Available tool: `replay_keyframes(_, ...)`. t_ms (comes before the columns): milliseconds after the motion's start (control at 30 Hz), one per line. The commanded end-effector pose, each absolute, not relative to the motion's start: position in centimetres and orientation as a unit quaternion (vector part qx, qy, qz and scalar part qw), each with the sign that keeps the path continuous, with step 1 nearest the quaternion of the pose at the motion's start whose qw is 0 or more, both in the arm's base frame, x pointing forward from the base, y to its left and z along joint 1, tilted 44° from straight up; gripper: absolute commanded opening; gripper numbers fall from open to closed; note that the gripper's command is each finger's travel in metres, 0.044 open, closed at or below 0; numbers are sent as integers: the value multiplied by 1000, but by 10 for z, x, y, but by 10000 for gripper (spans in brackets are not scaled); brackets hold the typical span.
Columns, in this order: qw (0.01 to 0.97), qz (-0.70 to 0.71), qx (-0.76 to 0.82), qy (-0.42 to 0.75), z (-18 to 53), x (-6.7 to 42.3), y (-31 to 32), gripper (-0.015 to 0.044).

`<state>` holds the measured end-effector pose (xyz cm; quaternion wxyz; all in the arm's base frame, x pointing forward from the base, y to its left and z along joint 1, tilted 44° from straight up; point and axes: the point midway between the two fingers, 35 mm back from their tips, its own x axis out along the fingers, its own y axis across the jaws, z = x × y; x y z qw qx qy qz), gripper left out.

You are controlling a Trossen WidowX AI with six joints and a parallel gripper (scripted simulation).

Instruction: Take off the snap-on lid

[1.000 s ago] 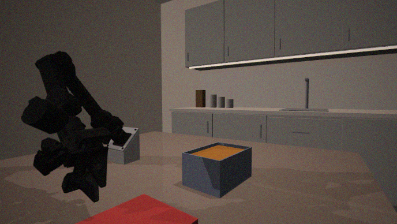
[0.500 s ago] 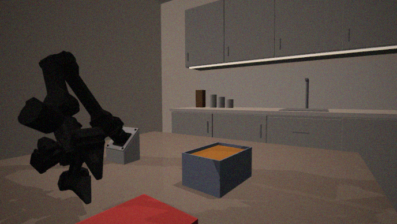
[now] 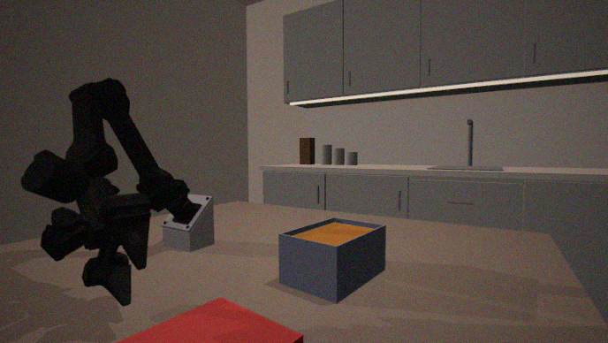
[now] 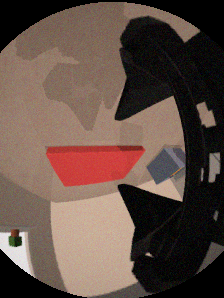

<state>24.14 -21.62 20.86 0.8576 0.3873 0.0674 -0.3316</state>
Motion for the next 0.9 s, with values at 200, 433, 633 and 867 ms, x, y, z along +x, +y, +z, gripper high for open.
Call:
replay_keyframes(200,859,-330,385,68,209,229,-213,440)
replay_keyframes(433,859,-330,386,68,218,225,-204,440)
replay_keyframes(633,859,-330,386,68,226,221,-196,440)
replay_keyframes(867,859,-330,386,68,235,216,-186,440)
